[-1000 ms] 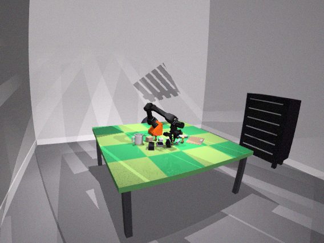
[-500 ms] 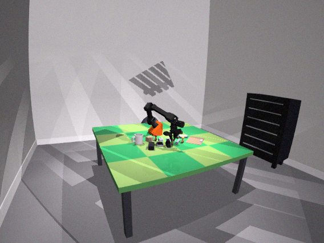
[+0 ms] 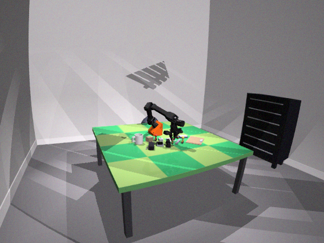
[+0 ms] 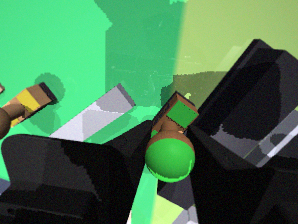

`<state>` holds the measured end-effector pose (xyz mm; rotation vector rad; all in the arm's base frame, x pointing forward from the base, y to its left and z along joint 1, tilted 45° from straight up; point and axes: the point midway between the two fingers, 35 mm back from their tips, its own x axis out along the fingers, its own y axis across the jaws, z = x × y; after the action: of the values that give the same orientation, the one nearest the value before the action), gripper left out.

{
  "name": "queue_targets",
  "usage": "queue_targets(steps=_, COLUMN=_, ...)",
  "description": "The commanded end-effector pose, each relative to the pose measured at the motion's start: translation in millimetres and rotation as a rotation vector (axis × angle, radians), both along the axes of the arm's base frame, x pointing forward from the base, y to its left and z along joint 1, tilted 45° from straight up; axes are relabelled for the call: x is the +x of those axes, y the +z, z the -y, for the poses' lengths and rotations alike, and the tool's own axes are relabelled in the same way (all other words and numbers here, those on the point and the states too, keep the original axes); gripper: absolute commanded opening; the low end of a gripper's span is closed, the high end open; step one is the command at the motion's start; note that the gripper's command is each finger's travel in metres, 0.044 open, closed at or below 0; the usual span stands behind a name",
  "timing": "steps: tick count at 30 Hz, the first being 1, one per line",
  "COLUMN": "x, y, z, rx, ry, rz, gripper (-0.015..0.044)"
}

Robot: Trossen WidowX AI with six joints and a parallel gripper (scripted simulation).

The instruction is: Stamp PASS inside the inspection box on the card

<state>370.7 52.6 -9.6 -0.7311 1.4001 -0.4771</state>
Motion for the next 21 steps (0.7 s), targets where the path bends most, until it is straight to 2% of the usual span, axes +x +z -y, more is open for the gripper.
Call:
queue_targets(steps=1, x=-0.1, y=1.4, z=-2.2, rx=0.004, ry=-0.003, rz=0.004, gripper=0.0)
queue_targets(steps=21, x=-0.9, y=8.3, z=-9.0, rx=0.005, ry=-0.002, rz=0.004, gripper=0.0)
